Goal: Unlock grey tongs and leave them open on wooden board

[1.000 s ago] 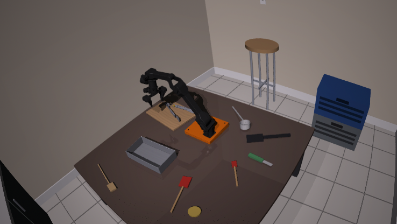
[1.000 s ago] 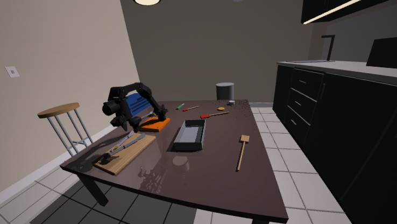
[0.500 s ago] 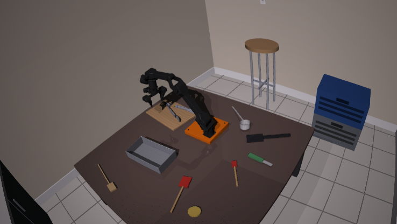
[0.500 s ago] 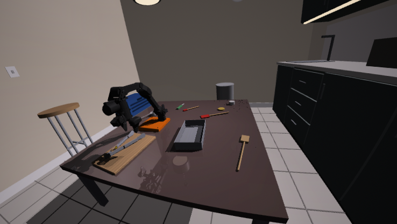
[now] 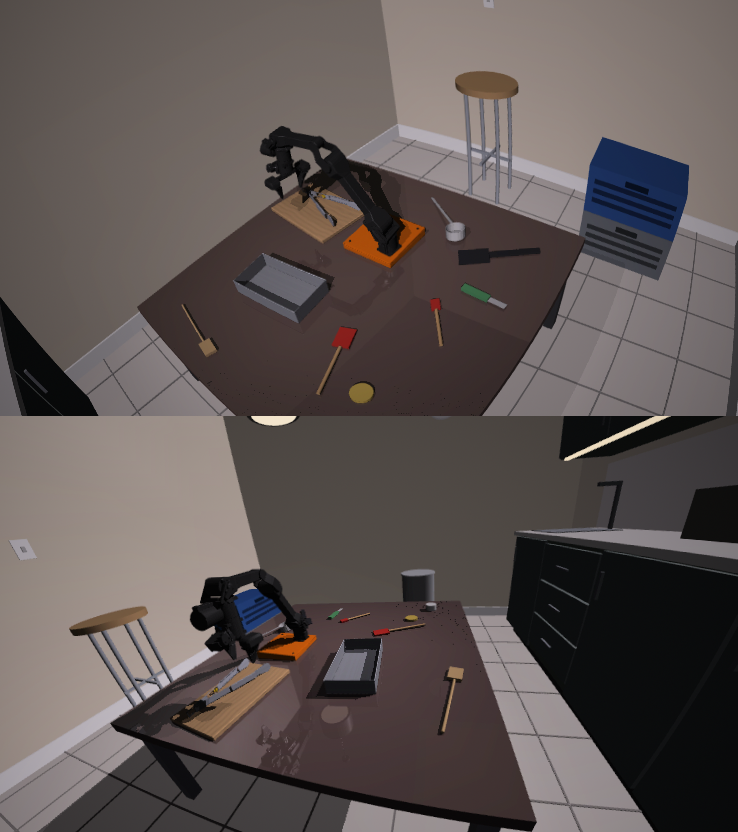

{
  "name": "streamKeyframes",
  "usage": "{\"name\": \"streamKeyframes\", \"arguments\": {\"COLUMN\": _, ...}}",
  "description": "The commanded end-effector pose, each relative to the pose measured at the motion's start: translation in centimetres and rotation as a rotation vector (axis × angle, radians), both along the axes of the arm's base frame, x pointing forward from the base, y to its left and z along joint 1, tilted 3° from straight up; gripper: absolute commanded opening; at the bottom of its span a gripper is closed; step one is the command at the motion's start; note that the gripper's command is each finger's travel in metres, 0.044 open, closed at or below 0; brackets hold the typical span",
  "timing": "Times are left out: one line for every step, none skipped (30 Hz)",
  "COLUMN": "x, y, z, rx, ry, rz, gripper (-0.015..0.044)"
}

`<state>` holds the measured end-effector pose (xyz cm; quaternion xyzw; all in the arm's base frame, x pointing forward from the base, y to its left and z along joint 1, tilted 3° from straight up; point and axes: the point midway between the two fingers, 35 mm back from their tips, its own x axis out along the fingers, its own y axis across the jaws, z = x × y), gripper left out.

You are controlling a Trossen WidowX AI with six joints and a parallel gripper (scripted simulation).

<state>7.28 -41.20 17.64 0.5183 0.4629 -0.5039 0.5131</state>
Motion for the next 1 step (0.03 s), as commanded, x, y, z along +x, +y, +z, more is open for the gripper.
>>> {"name": "streamKeyframes", "arguments": {"x": -0.02, "y": 0.02, "z": -0.02, "rx": 0.002, "ry": 0.002, "rz": -0.006, "gripper": 0.0440}}
